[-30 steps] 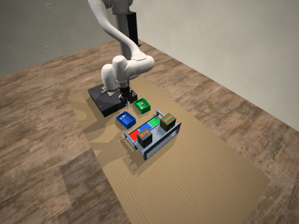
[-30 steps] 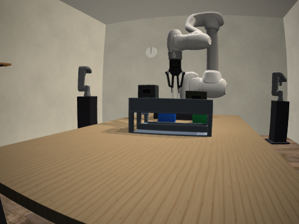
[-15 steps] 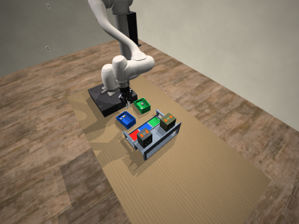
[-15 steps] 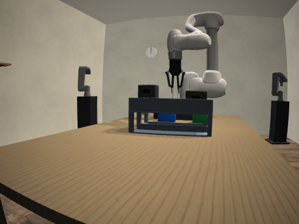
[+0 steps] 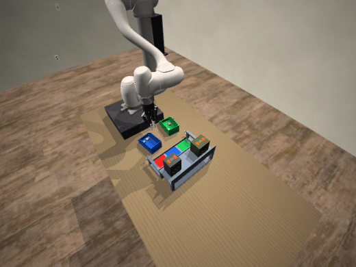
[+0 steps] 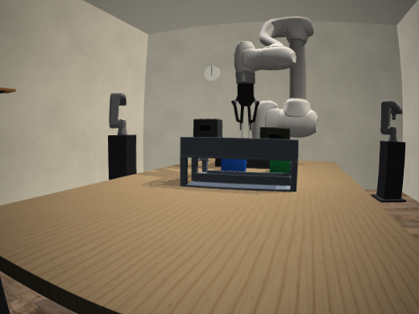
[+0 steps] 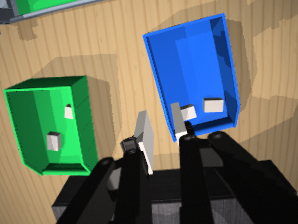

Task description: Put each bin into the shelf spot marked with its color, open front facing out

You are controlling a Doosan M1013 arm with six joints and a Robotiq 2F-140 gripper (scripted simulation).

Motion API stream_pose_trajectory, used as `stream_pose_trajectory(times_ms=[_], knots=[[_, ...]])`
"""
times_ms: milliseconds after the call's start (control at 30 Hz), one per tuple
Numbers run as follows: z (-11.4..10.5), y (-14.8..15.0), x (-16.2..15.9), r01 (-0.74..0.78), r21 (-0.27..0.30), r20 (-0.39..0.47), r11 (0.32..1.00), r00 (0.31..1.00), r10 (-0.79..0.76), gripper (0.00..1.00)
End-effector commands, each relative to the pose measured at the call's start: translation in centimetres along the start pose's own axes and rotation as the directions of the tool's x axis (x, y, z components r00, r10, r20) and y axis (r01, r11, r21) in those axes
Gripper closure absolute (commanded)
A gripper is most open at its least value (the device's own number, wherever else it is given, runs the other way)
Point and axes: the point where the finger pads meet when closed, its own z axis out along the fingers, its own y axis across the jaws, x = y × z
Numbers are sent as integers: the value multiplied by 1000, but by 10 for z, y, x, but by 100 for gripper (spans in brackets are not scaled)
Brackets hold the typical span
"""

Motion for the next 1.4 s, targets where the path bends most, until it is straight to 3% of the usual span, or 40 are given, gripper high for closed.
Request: stream_pose_trajectory(times_ms=[0,600,1367], knots=[[0,0,0,0,0,0,1000,1000,0,76],[19,0,0,0,0,0,1000,1000,0,76],[59,0,0,0,0,0,1000,1000,0,76]])
